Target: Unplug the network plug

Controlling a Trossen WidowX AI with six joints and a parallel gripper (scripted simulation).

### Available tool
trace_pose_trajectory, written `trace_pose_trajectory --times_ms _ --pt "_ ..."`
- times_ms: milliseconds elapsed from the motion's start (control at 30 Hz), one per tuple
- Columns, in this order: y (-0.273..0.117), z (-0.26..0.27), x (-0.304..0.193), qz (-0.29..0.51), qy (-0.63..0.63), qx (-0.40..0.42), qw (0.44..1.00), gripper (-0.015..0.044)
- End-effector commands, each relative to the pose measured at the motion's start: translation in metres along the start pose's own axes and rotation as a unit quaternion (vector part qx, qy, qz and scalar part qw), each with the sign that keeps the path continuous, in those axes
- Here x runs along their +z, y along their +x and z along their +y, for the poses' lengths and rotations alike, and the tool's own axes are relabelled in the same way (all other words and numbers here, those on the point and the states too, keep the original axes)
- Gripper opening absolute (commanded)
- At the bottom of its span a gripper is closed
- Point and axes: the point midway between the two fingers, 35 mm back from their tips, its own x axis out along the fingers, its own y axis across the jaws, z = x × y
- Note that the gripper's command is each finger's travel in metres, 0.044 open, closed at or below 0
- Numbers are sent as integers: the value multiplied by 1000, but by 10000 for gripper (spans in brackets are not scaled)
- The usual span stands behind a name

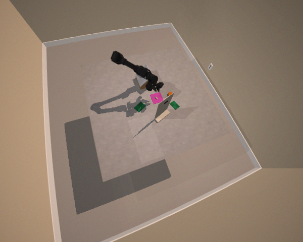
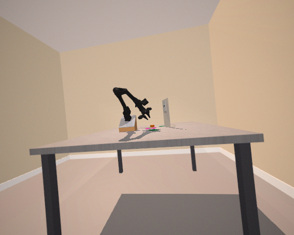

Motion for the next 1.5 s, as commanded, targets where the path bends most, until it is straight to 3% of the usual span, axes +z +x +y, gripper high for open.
trace_pose_trajectory --times_ms 0,333,1433,1467 --pt "-6 4 2 -4 4 2 1000 156" --pt "-13 7 0 -1 0 0 1000 156" --pt "-101 64 0 -3 3 3 1000 156" --pt "-101 64 0 -3 3 3 1000 182"
